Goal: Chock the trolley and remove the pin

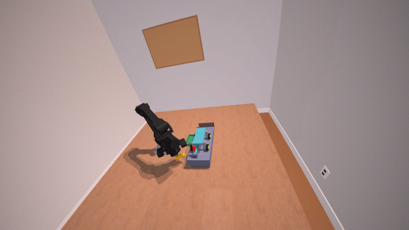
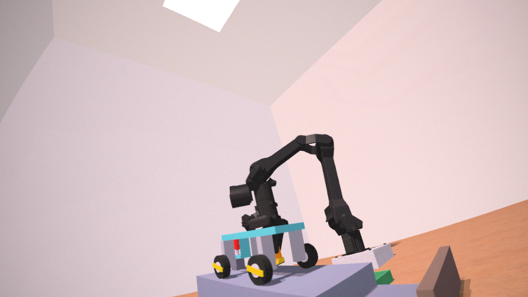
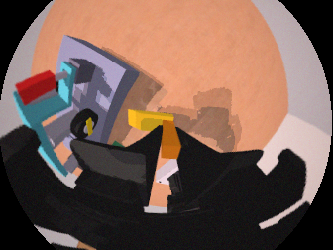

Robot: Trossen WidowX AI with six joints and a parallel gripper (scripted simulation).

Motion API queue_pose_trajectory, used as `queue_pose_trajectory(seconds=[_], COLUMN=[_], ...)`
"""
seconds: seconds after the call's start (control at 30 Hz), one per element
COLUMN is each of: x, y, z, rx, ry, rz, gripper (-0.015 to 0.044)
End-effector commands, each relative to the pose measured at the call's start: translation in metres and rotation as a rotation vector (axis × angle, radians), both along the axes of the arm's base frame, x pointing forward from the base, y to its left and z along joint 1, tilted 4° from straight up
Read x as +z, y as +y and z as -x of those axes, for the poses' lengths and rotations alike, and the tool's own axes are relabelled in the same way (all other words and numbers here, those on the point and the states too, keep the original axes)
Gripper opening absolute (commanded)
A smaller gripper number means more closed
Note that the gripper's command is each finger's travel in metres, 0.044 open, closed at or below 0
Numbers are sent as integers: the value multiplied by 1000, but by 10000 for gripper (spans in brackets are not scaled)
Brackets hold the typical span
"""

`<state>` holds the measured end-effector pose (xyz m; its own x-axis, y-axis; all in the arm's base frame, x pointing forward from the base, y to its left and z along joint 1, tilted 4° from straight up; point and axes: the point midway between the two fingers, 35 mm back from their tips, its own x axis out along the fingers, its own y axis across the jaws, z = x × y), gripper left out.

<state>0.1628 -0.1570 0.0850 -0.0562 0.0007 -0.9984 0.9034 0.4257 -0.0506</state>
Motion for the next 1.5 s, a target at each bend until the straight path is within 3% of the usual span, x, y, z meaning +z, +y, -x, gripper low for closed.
queue_pose_trajectory(seconds=[0.0, 0.67, 0.93, 1.47], x=[15, 69, 72, 72], y=[-1, -6, -7, -7], z=[-2, -8, -9, -9], rx=[-4, -4, 1, 513], ry=[-6, -7, -7, -4], rz=[9, 10, 9, -19], gripper=[0, 0, 0, 0])
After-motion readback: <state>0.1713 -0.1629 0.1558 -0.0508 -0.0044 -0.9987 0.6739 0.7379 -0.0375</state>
